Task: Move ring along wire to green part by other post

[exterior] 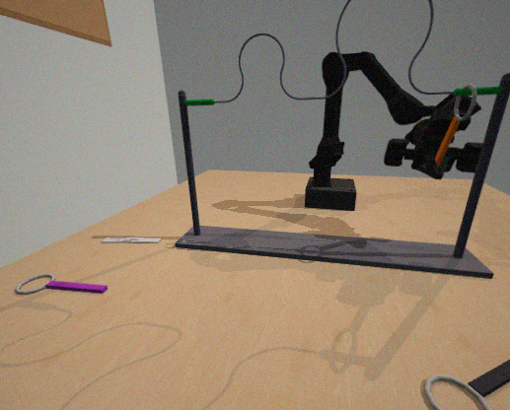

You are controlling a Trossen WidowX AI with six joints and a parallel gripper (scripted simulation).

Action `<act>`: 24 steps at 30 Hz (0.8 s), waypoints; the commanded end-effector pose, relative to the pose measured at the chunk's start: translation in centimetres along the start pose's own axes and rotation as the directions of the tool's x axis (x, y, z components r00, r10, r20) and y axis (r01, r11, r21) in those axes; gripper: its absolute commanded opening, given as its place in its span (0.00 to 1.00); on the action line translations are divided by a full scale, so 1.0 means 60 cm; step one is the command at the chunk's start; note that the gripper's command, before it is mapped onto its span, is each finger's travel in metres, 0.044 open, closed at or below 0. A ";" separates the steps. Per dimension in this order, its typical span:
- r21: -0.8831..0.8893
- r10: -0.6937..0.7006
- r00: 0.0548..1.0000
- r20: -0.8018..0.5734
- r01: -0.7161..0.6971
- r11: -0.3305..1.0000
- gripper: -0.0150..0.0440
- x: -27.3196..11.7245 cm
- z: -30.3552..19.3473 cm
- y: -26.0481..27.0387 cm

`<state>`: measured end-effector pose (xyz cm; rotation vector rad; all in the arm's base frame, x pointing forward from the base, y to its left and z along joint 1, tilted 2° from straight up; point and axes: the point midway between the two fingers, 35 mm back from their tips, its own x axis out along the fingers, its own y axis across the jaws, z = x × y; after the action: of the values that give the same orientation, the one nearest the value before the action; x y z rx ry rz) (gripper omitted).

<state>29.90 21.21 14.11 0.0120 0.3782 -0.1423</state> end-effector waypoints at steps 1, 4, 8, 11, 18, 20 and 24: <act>0.004 -0.005 1.000 0.002 0.005 1.000 0.00 0.000 -0.002 -0.002; 0.004 -0.005 1.000 0.002 0.005 1.000 0.00 0.000 -0.002 -0.002; 0.000 0.000 1.000 0.000 0.000 1.000 0.04 0.000 0.000 0.000; 0.000 0.000 1.000 0.000 0.000 1.000 0.18 0.000 0.000 0.000; 0.000 0.000 1.000 0.000 0.000 1.000 0.49 -0.001 0.000 0.000; 0.001 -0.001 1.000 -0.002 0.001 1.000 0.53 -0.007 -0.001 0.001; 0.003 -0.003 1.000 -0.007 0.003 1.000 0.53 -0.029 -0.003 0.002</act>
<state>29.02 21.26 14.06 0.0031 0.3897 -0.1445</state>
